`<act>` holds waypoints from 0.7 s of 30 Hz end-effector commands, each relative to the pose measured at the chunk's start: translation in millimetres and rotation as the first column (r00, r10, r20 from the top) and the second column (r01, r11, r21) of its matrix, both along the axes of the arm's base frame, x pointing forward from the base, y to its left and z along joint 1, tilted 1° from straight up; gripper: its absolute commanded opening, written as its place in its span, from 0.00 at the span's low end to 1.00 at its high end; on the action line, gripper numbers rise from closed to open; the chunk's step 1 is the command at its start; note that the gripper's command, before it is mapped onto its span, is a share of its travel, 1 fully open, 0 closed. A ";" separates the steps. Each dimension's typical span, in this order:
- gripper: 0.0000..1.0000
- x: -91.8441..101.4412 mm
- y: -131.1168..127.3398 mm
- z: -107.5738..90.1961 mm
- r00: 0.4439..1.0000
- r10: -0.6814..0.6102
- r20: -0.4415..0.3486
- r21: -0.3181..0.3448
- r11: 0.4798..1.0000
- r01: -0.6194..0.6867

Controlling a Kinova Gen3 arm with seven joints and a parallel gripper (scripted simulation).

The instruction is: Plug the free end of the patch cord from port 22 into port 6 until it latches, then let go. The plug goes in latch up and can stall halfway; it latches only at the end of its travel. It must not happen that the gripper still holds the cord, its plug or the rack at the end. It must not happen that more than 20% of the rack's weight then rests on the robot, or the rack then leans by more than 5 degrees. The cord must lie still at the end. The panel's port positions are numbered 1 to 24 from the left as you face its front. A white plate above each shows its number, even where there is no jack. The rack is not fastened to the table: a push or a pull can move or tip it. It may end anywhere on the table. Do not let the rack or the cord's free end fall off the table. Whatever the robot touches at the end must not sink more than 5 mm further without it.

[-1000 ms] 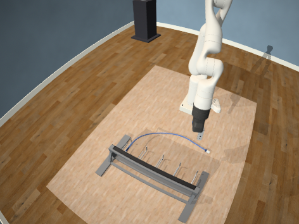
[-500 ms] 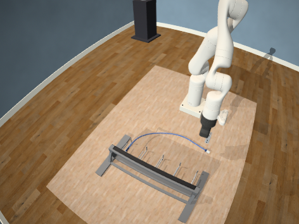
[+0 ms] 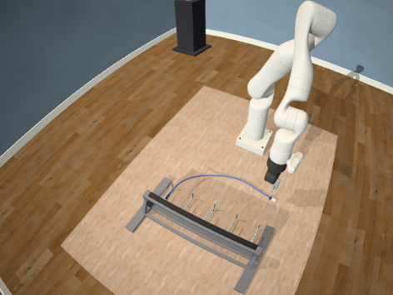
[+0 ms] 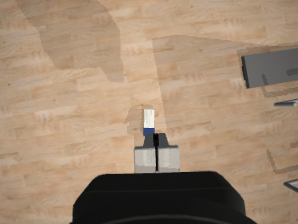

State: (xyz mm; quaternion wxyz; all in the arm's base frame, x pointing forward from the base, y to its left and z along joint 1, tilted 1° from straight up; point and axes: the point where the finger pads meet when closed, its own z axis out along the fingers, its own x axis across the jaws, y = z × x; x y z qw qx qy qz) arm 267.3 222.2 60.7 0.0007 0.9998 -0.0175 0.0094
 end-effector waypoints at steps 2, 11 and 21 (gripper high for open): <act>0.00 -1.6 -2.2 -4.9 1.000 -0.008 -0.008 -0.012 1.000 0.008; 0.00 -5.4 -1.2 -10.1 0.999 -0.040 -0.022 -0.017 0.999 0.040; 0.00 -5.6 -1.1 -10.4 0.999 -0.042 -0.023 -0.017 0.999 0.042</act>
